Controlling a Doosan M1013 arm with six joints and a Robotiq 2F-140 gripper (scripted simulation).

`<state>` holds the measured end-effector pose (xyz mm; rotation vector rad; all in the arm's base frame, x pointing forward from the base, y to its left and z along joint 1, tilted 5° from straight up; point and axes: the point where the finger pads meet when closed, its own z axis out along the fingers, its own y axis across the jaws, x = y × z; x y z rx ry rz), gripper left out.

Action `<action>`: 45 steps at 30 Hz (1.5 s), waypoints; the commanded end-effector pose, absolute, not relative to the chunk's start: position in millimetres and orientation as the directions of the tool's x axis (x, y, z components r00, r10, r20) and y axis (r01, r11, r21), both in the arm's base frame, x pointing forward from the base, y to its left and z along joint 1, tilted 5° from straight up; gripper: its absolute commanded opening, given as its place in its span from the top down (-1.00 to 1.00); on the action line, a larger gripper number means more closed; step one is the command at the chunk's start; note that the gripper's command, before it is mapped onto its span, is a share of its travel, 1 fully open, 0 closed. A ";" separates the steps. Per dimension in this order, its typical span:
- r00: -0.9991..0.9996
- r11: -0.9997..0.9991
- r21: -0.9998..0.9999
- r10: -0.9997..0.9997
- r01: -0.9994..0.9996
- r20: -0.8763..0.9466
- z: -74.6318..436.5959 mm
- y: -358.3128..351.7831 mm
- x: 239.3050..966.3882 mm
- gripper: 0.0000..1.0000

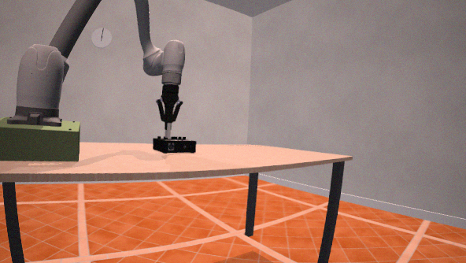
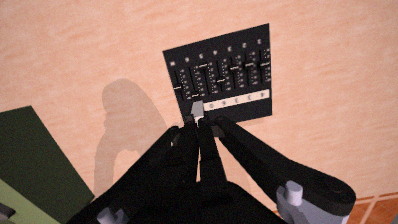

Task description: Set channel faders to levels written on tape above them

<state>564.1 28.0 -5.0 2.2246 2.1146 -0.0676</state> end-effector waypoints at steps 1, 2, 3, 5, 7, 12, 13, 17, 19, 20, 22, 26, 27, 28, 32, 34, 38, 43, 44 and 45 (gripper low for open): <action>0.050 -0.048 0.019 0.995 0.999 -0.085 -8.1 25.0 561.5 1.00; 0.050 -0.048 0.019 0.995 0.999 -0.085 -8.1 25.1 561.5 1.00; 0.050 -0.048 0.019 0.995 0.999 -0.085 -8.1 25.2 561.5 1.00; 0.050 -0.048 0.019 0.995 0.999 -0.085 -8.2 25.4 561.5 1.00; 0.050 -0.048 0.019 0.995 0.999 -0.085 -8.2 25.7 561.5 1.00; 0.050 -0.048 0.019 0.995 0.999 -0.085 -8.3 26.9 561.6 1.00; 0.050 -0.048 0.019 0.995 0.999 -0.085 -8.3 27.2 561.6 1.00; 0.050 -0.048 0.019 0.995 0.999 -0.085 -8.4 27.9 561.6 1.00; 0.050 -0.048 0.019 0.995 0.999 -0.085 -8.4 28.6 561.6 1.00; 0.050 -0.048 0.019 0.995 0.999 -0.085 -8.5 29.1 561.7 1.00; 0.050 -0.048 0.019 0.995 0.999 -0.085 -8.6 29.9 561.7 1.00; 0.050 -0.048 0.019 0.995 0.999 -0.085 -8.7 31.9 561.8 1.00; 0.050 -0.048 0.019 0.995 0.999 -0.085 -8.8 32.4 561.8 1.00; 0.050 -0.048 0.019 0.995 0.999 -0.085 -8.8 33.0 561.9 1.00; 0.050 -0.048 0.019 0.995 0.999 -0.085 -9.0 34.7 561.9 1.00; 0.050 -0.048 0.019 0.995 0.999 -0.085 -9.0 35.3 562.0 1.00; 0.050 -0.048 0.019 0.995 0.999 -0.085 -9.2 37.7 562.1 1.00; 0.050 -0.048 0.019 0.995 0.999 -0.085 -9.5 40.8 562.3 1.00; 0.050 -0.048 0.019 0.995 0.999 -0.085 -9.5 41.4 562.3 1.00; 0.050 -0.048 0.019 0.995 0.999 -0.085 -9.6 42.0 562.3 1.00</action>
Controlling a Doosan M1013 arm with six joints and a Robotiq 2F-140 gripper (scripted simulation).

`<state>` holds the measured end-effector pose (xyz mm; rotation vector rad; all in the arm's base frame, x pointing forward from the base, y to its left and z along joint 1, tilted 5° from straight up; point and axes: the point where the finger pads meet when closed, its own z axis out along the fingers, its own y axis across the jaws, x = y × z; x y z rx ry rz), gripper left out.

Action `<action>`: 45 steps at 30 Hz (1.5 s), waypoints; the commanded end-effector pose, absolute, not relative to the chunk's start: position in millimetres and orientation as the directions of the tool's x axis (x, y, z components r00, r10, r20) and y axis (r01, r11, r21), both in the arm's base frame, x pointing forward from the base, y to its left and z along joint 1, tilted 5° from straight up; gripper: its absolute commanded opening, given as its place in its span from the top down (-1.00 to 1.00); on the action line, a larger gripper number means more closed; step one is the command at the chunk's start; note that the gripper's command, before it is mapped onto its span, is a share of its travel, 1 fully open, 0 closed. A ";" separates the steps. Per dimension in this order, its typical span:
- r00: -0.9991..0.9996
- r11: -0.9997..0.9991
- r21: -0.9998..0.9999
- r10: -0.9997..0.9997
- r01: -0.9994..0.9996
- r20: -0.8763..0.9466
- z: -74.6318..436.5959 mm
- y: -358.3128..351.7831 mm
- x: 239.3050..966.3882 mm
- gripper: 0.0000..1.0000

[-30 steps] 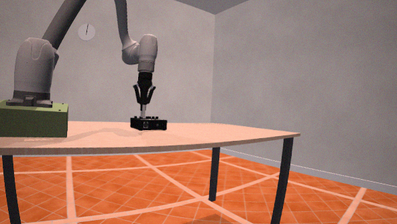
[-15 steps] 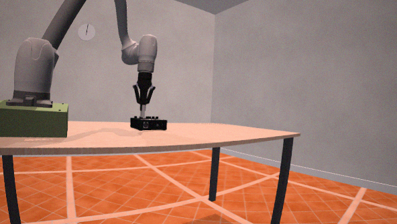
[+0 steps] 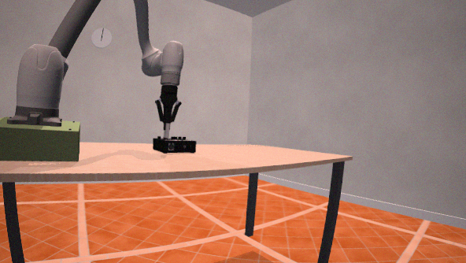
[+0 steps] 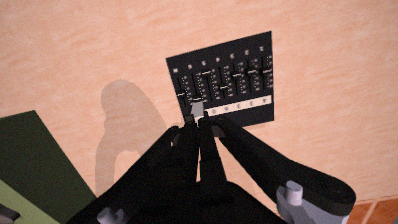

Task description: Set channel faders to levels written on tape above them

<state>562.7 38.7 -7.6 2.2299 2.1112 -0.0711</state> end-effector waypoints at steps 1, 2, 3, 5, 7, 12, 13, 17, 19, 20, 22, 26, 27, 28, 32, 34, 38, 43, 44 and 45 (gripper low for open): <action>0.050 -0.048 0.019 0.995 0.999 -0.085 -9.6 42.6 562.3 1.00; 0.050 -0.048 0.019 0.995 0.999 -0.085 -9.7 43.2 562.4 1.00; 0.050 -0.048 0.019 0.995 0.999 -0.085 -9.7 43.8 562.4 1.00; 0.050 -0.048 0.019 0.995 0.999 -0.085 -9.7 43.8 562.4 1.00; 0.050 -0.048 0.019 0.995 0.999 -0.085 -9.8 44.9 562.5 1.00; 0.050 -0.048 0.019 0.995 0.999 -0.085 -10.1 47.5 562.6 1.00; 0.050 -0.048 0.019 0.995 0.999 -0.085 -10.1 48.0 562.6 1.00; 0.050 -0.048 0.019 0.995 0.999 -0.085 -10.2 49.7 562.7 1.00; 0.050 -0.048 0.019 0.995 0.999 -0.085 -10.3 50.4 562.7 1.00; 0.050 -0.048 0.019 0.995 0.999 -0.085 -10.3 50.7 562.8 1.00; 0.050 -0.048 0.019 0.995 0.999 -0.085 -10.3 50.7 562.8 1.00; 0.050 -0.048 0.019 0.995 0.999 -0.085 -10.4 51.8 562.8 1.00; 0.050 -0.048 0.019 0.995 0.999 -0.085 -10.4 52.0 562.8 1.00; 0.050 -0.048 0.019 0.995 0.999 -0.085 -10.5 52.2 562.8 1.00; 0.050 -0.048 0.019 0.995 0.999 -0.085 -10.5 52.8 562.9 1.00; 0.050 -0.048 0.019 0.995 0.999 -0.085 -10.5 53.0 562.9 1.00; 0.050 -0.048 0.019 0.995 0.999 -0.085 -10.5 53.1 562.9 1.00; 0.050 -0.048 0.019 0.995 0.999 -0.085 -10.5 53.2 562.9 1.00; 0.050 -0.048 0.019 0.995 0.999 -0.085 -10.5 53.2 562.9 1.00; 0.050 -0.048 0.019 0.995 0.999 -0.085 -10.5 53.2 562.9 1.00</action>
